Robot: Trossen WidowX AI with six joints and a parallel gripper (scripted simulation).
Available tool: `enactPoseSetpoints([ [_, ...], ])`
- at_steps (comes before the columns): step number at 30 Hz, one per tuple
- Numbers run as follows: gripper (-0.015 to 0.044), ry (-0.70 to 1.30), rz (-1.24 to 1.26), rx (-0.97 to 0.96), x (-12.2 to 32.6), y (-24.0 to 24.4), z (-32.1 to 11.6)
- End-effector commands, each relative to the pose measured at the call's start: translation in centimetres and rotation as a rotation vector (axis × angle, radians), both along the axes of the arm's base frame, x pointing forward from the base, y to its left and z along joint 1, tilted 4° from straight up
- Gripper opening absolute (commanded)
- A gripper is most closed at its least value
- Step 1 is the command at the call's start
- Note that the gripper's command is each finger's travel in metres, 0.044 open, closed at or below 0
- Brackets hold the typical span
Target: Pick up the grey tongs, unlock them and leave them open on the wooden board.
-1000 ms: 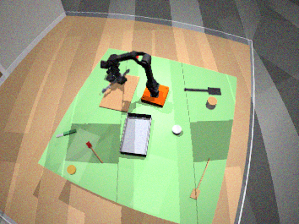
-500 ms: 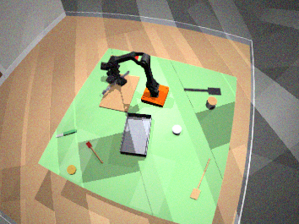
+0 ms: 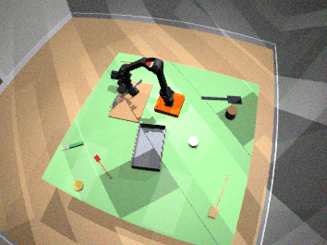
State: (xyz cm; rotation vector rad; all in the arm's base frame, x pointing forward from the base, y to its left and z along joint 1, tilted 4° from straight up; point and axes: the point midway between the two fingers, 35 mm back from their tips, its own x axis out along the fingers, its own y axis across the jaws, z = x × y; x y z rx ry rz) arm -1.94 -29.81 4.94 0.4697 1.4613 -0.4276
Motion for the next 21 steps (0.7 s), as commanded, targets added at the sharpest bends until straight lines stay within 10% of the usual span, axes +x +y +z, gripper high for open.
enactPoseSetpoints([
  [1, -0.0150, 0.003, -0.005, 0.004, 0.0, 0.1, -0.8],
  [15, -0.0150, 0.003, -0.005, 0.005, 0.1, 0.3, -2.2],
  [21, 0.0007, 0.000, 0.000, 0.004, 0.1, 0.3, -2.0],
])
